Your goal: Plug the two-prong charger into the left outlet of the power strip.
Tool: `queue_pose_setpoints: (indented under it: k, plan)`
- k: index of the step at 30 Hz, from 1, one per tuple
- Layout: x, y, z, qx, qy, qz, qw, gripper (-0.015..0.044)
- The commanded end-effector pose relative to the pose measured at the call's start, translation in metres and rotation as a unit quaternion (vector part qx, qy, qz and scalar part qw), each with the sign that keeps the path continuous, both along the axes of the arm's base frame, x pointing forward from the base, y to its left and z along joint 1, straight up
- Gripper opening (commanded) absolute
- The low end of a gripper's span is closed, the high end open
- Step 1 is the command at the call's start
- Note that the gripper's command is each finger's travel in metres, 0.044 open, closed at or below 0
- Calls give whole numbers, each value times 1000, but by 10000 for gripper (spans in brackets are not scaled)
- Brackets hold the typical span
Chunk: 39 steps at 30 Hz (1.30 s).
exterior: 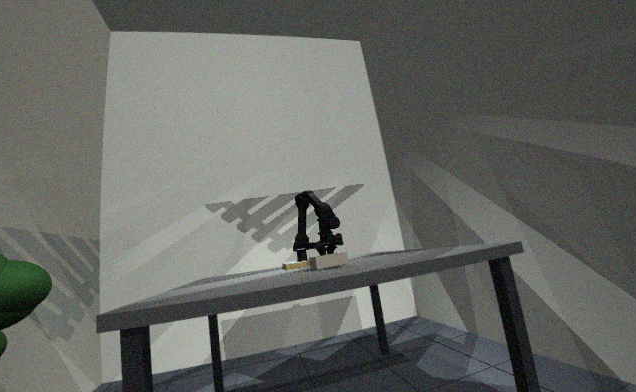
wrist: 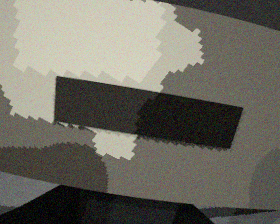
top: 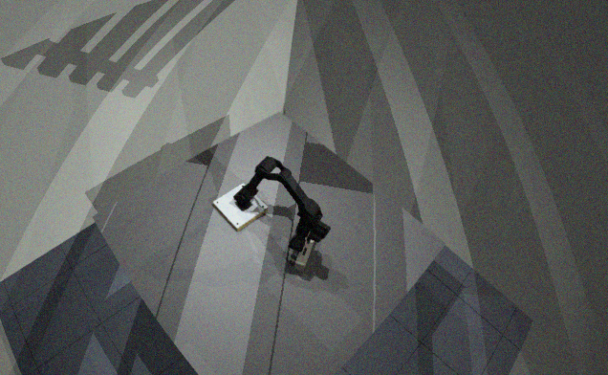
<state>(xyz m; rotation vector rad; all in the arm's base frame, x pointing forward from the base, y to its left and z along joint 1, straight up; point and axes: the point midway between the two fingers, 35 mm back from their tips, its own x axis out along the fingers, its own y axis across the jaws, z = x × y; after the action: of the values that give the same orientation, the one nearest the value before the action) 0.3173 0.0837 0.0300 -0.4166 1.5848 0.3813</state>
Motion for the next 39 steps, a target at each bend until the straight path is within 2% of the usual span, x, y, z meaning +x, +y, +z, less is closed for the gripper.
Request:
queue_pose_setpoints:
  k: [1, 38, 39]
  plan:
    - [5, 4, 3, 6, -10, 1, 1000, 0]
    - [1, 0, 2, 0, 0, 0, 1000, 0]
    - [1, 0, 2, 0, 0, 0, 1000, 26]
